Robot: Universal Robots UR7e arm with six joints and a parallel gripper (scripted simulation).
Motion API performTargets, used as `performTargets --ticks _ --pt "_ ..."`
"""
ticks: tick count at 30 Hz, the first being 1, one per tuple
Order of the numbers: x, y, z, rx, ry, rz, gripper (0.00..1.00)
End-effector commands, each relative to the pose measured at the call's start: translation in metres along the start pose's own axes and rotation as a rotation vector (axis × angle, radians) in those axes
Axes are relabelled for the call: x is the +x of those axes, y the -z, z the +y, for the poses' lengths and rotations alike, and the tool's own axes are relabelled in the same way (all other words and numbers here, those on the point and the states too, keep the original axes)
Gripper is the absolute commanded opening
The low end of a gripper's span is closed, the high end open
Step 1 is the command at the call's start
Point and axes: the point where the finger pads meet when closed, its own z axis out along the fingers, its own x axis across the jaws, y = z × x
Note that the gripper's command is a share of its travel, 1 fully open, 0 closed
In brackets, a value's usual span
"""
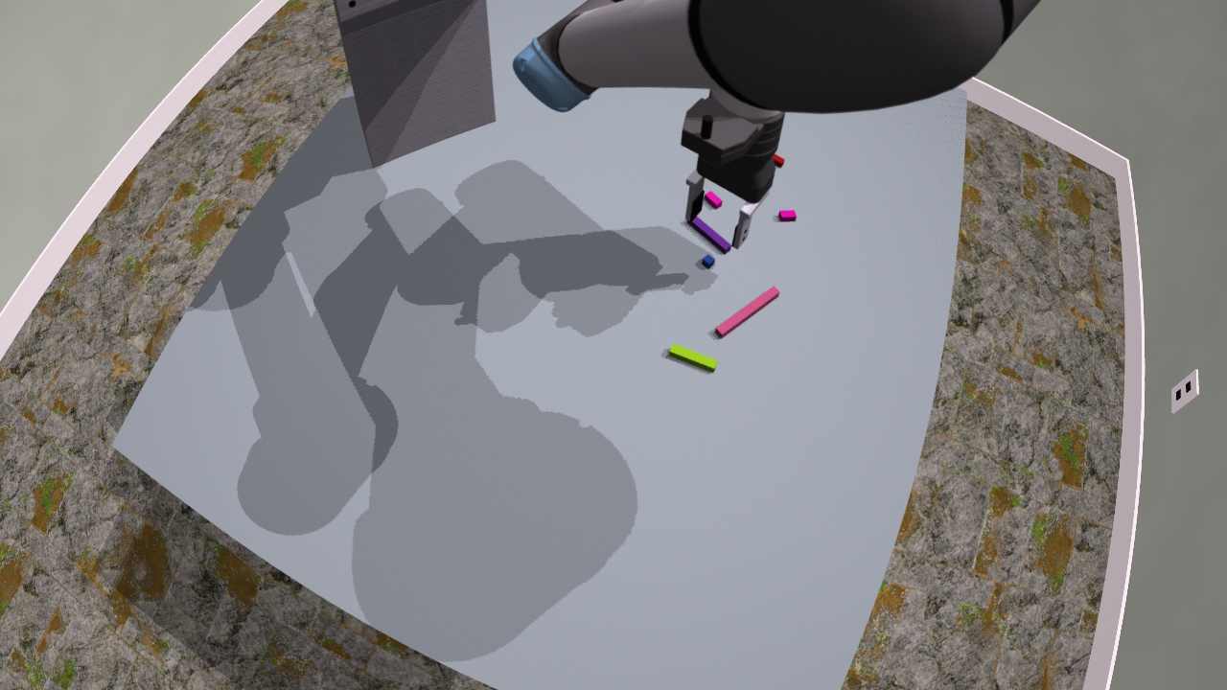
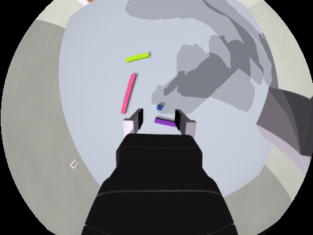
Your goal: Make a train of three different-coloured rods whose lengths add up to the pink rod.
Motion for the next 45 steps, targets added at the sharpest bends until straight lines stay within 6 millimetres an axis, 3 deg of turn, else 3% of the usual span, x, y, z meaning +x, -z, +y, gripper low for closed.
performTargets --ticks 1,18,19,45 --pt "0.0017 0.0008 -0.0013 0.0 -0.065 0.001 1.0" --pt "0.0029 0.0009 -0.0018 0.0 -0.121 0.001 1.0" --pt "0.0028 0.0009 -0.0018 0.0 -0.121 0.001 0.54" --pt "0.0028 0.0009 -0.0018 0.0 -0.12 0.0 0.54"
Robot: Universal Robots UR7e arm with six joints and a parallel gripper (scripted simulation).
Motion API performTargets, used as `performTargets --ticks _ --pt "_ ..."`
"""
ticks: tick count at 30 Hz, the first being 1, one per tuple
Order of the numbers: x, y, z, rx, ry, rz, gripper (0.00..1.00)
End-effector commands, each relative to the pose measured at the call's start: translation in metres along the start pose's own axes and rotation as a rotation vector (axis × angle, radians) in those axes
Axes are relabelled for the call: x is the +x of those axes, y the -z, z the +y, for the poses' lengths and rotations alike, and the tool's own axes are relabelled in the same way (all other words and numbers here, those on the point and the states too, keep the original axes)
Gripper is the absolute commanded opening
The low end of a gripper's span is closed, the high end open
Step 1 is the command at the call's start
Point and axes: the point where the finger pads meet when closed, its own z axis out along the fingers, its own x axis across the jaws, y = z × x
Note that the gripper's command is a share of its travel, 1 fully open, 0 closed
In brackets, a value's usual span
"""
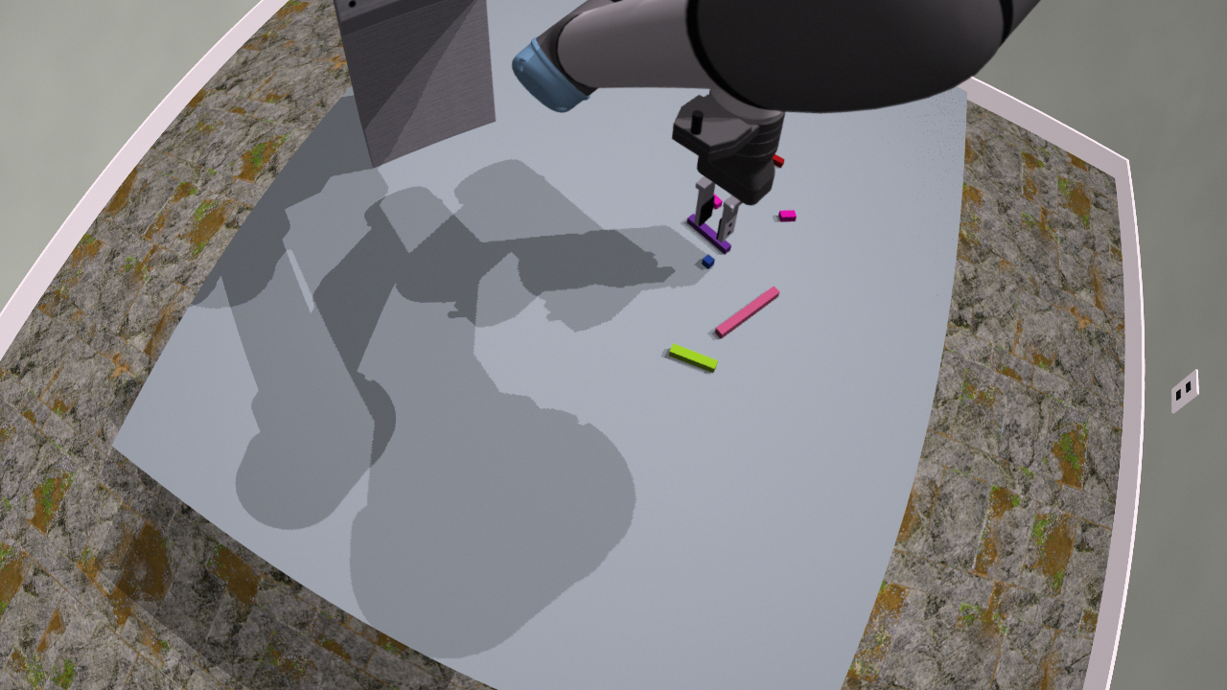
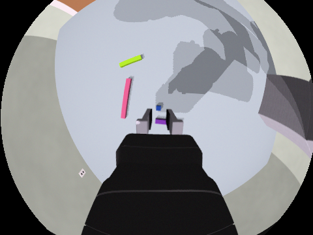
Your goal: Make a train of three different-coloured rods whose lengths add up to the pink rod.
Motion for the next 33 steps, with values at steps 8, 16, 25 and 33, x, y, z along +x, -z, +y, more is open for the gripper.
performTargets --ticks 8,16,25,33 --pt "0.0 0.001 -0.001 0.0 -0.001 0.001 0.54" --pt "0.0 -0.001 -0.001 0.001 -0.009 0.0 0.54" --pt "-0.001 -0.005 -0.001 0.001 -0.03 0.0 0.54" --pt "-0.001 -0.015 -0.001 0.001 -0.03 -0.001 0.54"
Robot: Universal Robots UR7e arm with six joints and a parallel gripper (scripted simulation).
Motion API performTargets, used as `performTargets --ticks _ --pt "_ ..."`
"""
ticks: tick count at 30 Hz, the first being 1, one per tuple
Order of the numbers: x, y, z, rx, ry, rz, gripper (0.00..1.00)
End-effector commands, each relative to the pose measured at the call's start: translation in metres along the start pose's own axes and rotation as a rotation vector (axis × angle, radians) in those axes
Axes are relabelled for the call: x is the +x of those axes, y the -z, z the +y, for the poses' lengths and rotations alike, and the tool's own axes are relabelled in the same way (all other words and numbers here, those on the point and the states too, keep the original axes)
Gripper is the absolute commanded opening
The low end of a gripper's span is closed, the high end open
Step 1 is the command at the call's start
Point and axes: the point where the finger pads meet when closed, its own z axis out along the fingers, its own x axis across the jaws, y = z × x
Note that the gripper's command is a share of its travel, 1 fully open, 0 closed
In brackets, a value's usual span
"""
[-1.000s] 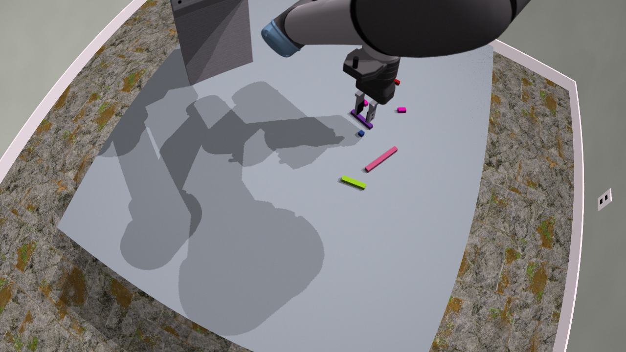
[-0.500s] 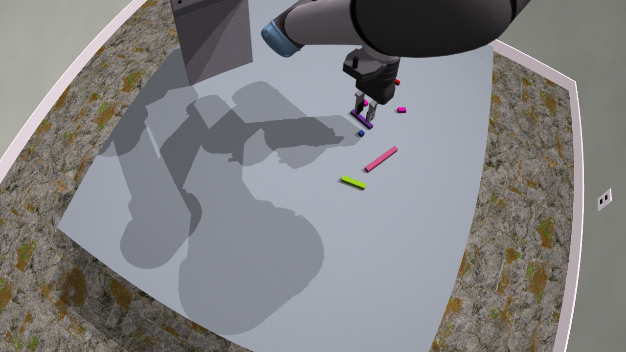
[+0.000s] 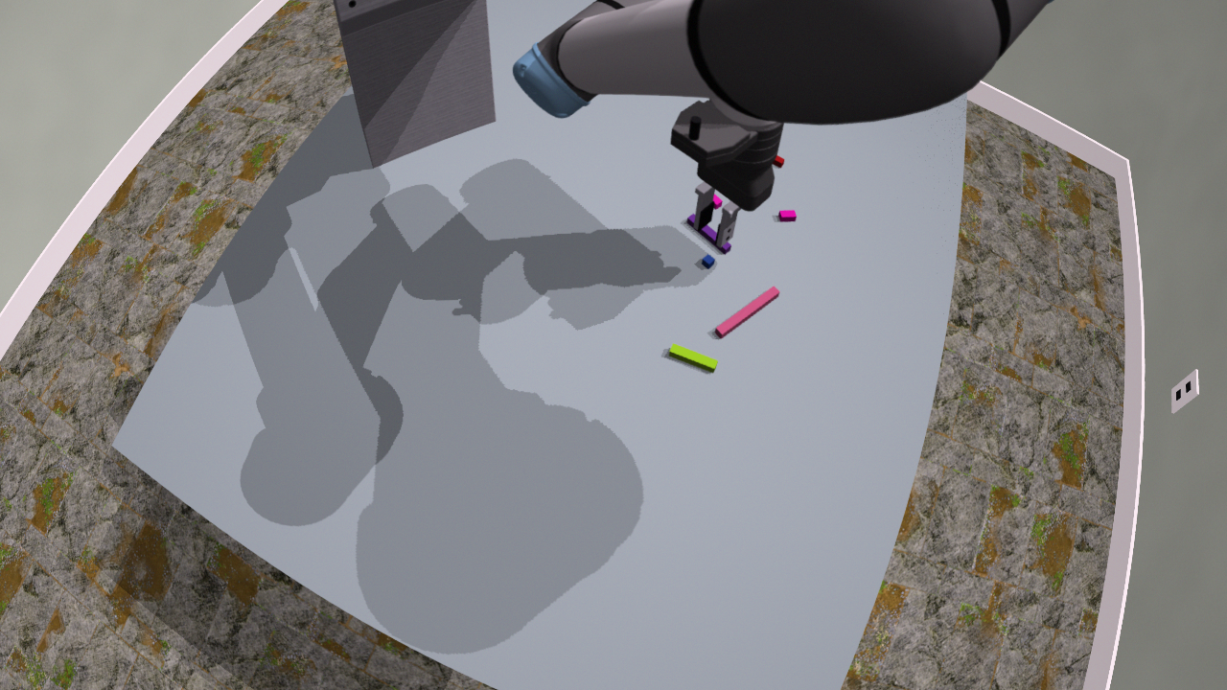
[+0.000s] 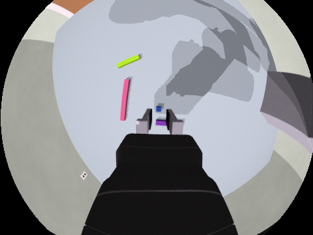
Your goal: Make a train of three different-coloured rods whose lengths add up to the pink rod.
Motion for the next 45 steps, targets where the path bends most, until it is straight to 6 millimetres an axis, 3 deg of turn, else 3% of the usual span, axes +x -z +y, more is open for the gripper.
performTargets --ticks 1,21,45 --pt "-0.001 -0.008 0.0 0.0 -0.002 -0.002 0.54" --pt "-0.001 -0.036 0.0 0.0 -0.002 -0.002 0.54" --pt "-0.001 -0.043 0.0 0.0 -0.001 0.0 0.54"
